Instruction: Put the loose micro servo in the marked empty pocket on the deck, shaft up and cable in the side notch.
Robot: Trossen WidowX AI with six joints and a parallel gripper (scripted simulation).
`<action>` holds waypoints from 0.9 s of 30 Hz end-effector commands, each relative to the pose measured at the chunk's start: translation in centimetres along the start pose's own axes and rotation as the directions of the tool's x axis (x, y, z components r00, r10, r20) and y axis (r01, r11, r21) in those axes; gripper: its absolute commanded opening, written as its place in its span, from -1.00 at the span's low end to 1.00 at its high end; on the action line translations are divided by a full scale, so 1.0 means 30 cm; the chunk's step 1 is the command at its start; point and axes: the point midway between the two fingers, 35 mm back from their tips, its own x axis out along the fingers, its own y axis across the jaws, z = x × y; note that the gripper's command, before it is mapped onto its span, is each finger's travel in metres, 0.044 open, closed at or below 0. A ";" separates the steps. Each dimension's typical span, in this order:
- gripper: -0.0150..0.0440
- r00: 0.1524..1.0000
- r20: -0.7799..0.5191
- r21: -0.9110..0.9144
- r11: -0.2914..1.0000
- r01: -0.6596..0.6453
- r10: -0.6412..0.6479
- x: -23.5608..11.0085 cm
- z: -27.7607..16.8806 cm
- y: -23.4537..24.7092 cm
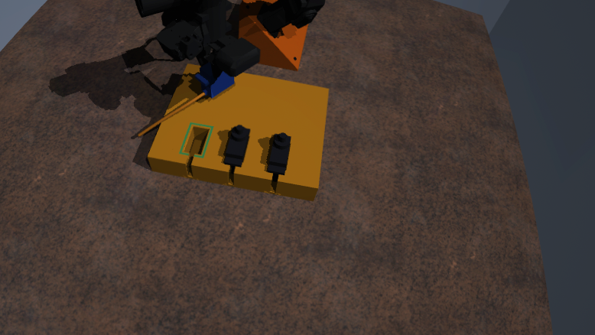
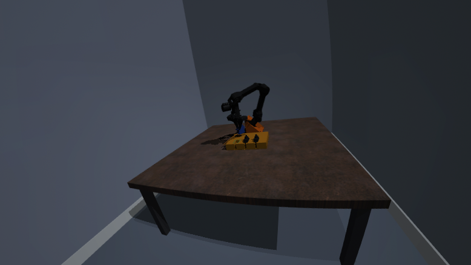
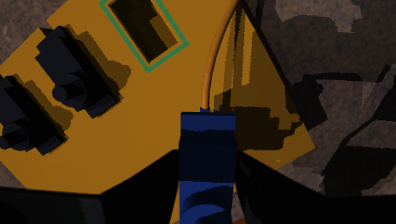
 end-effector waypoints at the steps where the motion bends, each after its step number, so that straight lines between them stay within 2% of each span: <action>1: -0.49 1.000 0.010 -0.132 0.991 0.007 -0.006 -0.008 0.009 -0.003; 14: -0.49 1.000 0.010 -0.547 0.837 0.010 -0.006 -0.008 0.009 -0.003; 27: -0.49 1.000 0.011 -0.567 0.824 0.010 -0.005 -0.009 0.058 0.031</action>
